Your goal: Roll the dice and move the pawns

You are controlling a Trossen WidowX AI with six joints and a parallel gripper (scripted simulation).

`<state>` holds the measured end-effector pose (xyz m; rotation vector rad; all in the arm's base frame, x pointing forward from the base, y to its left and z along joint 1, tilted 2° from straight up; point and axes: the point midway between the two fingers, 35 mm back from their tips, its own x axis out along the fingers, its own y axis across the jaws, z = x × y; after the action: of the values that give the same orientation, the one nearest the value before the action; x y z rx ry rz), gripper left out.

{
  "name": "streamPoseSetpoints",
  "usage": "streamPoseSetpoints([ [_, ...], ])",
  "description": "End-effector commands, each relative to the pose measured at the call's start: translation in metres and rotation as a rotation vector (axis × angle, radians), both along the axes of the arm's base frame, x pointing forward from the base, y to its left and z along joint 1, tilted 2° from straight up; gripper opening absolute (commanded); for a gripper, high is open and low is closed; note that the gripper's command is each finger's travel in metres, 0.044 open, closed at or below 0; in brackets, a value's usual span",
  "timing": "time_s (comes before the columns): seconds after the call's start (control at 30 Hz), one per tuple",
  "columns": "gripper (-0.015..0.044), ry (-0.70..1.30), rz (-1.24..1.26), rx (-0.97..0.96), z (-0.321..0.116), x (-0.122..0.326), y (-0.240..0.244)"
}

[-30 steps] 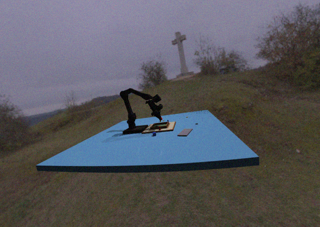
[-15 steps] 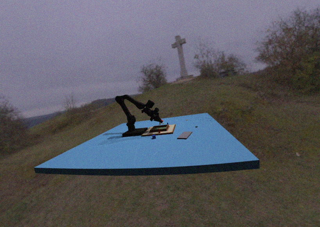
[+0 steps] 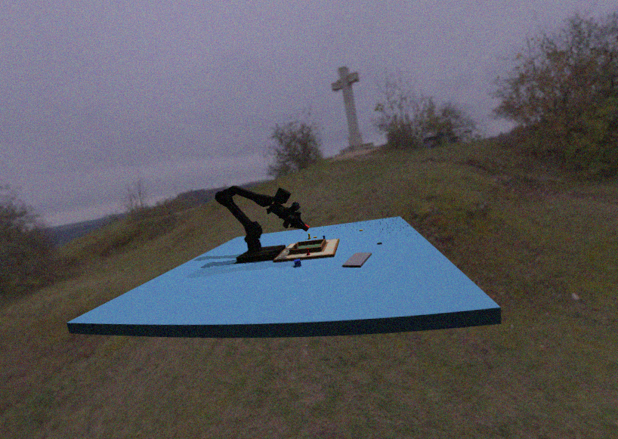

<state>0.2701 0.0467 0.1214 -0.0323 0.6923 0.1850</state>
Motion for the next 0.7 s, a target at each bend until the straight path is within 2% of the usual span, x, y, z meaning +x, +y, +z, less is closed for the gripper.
streamPoseSetpoints([
  [0.0, 0.0, -0.005, 0.005, 0.0, 0.0032, -0.0029, -0.0003],
  [0.57, 0.0, 0.0, 0.0, 0.0, 0.0017, -0.0027, -0.0006],
  [0.67, 0.0079, 0.0, 0.0, 0.0, 0.0017, -0.0027, -0.0006],
])
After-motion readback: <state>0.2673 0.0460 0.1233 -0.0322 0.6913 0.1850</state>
